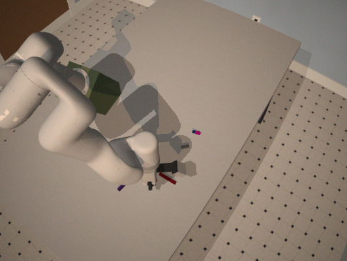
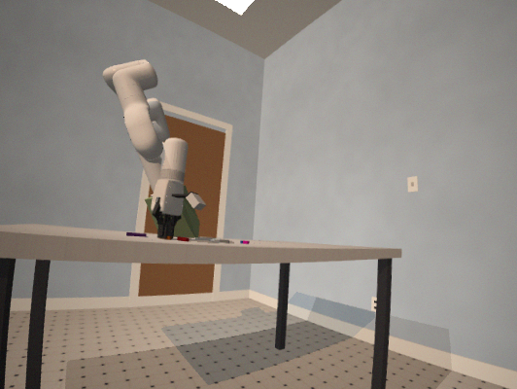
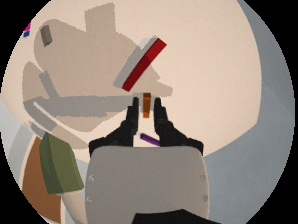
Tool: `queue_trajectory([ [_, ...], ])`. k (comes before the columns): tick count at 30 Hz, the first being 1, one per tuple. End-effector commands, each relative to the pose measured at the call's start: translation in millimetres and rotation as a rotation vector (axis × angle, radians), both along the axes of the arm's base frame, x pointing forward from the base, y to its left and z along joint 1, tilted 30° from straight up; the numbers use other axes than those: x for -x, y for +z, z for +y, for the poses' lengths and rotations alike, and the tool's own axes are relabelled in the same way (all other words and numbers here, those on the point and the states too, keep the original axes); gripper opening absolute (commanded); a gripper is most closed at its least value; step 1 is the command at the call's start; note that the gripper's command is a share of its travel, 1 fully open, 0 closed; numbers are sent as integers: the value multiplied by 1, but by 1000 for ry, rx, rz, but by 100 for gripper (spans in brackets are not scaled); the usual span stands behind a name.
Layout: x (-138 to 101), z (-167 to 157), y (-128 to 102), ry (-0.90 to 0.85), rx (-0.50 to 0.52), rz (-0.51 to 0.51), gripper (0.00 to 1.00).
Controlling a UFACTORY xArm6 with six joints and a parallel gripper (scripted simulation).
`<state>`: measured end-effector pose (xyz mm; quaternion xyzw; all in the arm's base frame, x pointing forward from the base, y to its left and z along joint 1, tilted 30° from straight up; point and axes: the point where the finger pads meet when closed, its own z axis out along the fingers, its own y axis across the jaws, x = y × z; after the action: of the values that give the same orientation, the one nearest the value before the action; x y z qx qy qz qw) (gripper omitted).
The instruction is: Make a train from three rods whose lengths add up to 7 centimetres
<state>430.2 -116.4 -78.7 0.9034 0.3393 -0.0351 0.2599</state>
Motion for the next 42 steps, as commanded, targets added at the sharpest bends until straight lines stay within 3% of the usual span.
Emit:
queue_trajectory([
  [1, -1, 0, 0, 1, 0, -3, 24],
  [34, -1, 0, 0, 1, 0, -3, 24],
  [35, -1, 0, 0, 1, 0, -3, 4],
  [42, -1, 0, 0, 1, 0, -3, 4],
])
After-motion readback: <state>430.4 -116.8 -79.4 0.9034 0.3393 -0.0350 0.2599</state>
